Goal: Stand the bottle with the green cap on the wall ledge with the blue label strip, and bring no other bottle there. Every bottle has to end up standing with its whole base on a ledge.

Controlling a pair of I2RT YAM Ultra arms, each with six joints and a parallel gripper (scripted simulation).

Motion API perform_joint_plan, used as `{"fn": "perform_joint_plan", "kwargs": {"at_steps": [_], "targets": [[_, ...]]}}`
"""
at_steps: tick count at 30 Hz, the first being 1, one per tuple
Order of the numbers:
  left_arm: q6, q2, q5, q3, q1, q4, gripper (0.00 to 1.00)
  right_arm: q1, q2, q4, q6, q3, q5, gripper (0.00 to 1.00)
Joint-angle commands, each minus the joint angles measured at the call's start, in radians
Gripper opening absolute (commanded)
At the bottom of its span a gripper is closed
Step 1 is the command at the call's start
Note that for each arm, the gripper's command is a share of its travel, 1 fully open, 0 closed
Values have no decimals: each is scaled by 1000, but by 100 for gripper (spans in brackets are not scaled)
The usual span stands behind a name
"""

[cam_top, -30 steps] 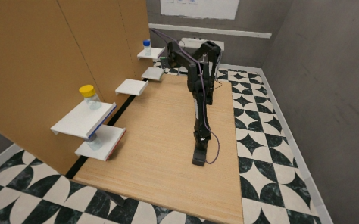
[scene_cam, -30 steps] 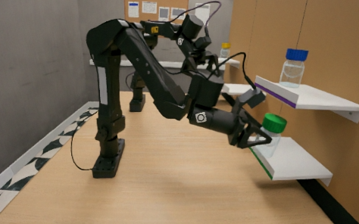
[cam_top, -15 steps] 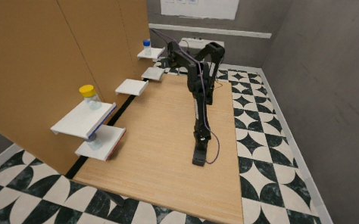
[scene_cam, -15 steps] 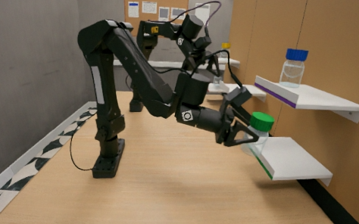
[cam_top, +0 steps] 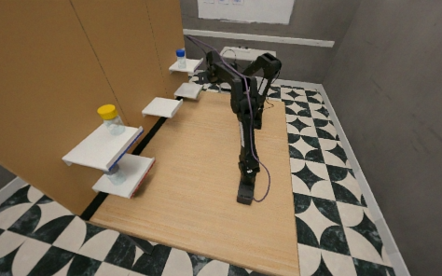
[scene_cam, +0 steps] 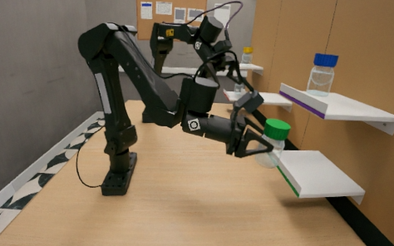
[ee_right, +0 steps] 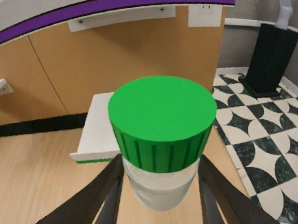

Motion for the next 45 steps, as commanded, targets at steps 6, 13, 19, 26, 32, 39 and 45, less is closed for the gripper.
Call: {"fn": "perform_joint_plan", "kwargs": {"at_steps": [6, 13, 19, 26, 32, 39, 45], "targets": [[2, -22, 1, 41, -1, 7, 100, -20, -78, 39, -11, -23, -32, 51], [2, -22, 1, 41, -1, 7, 100, -23, -90, 29, -10, -27, -38, 51], [2, -22, 1, 41, -1, 7, 100, -24, -91, 26, -10, -32, -38, 51], [2, -22, 1, 41, -1, 7, 100, -23, -99, 46, -11, -32, -43, 51], [-12, -69, 5, 3, 34, 79, 100, -23, -99, 46, -11, -32, -43, 51], [-29, -237, -9, -167, 202, 185, 100, -17, -91, 33, -5, -21, -36, 51], [-45, -413, -7, -329, 389, 287, 100, -17, -91, 33, -5, -21, -36, 51]]}}
